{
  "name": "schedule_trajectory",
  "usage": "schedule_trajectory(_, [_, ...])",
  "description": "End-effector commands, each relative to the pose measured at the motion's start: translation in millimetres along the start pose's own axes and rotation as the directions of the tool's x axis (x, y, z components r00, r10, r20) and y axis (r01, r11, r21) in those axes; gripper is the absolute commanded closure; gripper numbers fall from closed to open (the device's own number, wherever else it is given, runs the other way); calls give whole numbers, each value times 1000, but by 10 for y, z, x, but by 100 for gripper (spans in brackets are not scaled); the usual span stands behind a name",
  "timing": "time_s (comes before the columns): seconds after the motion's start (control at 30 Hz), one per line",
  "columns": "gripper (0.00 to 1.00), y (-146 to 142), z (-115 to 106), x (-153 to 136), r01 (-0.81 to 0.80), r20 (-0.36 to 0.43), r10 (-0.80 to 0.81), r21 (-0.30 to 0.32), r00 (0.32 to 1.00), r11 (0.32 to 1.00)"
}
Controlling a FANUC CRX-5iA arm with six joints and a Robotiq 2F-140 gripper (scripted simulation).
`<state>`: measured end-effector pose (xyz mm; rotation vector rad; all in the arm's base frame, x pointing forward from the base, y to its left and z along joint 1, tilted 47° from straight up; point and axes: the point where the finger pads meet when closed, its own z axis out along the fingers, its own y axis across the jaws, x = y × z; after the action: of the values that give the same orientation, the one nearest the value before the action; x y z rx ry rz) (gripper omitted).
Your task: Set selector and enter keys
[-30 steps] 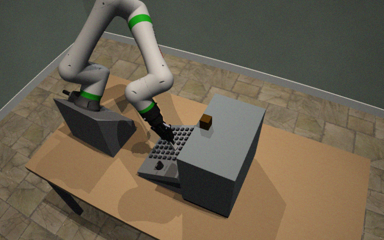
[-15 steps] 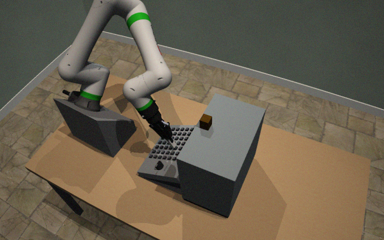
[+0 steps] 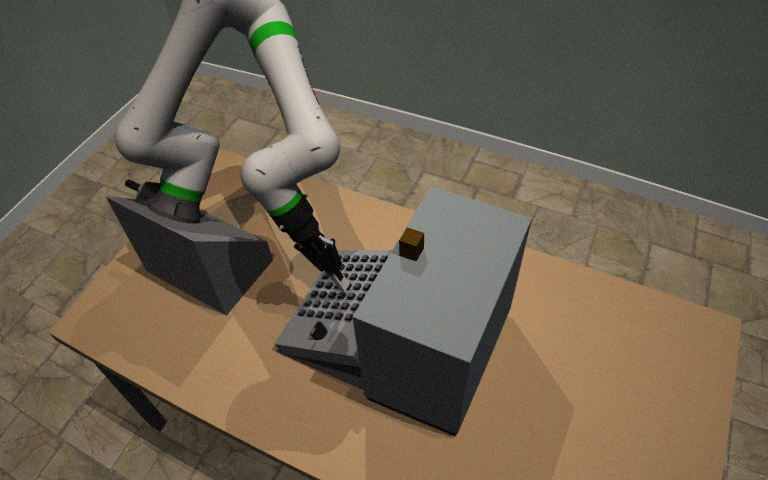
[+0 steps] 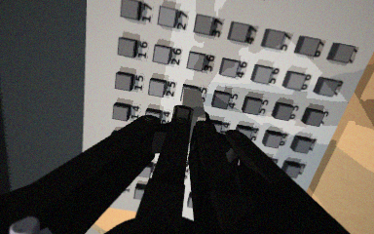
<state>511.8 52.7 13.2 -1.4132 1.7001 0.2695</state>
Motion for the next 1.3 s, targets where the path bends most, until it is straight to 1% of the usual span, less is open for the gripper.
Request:
schedule_trajectory(0.0, [100, -3, -13, 1, 0, 0, 0, 1, 1000, 1000])
schedule_trajectory(0.2, [100, 39, -15, 23, 0, 0, 0, 1, 1000, 1000])
schedule_trajectory(0.27, [100, 148, -15, 77, 0, 0, 0, 1, 1000, 1000])
schedule_trajectory(0.37, [100, 391, -15, 199, 0, 0, 0, 1, 1000, 1000])
schedule_trajectory(0.43, [100, 391, -15, 199, 0, 0, 0, 1, 1000, 1000])
schedule_trajectory(0.53, [100, 599, -15, 303, 0, 0, 0, 1, 1000, 1000])
schedule_trajectory(0.6, [100, 664, -15, 336, 0, 0, 0, 1, 1000, 1000])
schedule_trajectory(1.0, [100, 677, 32, 342, 0, 0, 0, 1, 1000, 1000])
schedule_trajectory(1.27, [100, 677, 159, 342, 0, 0, 0, 1, 1000, 1000])
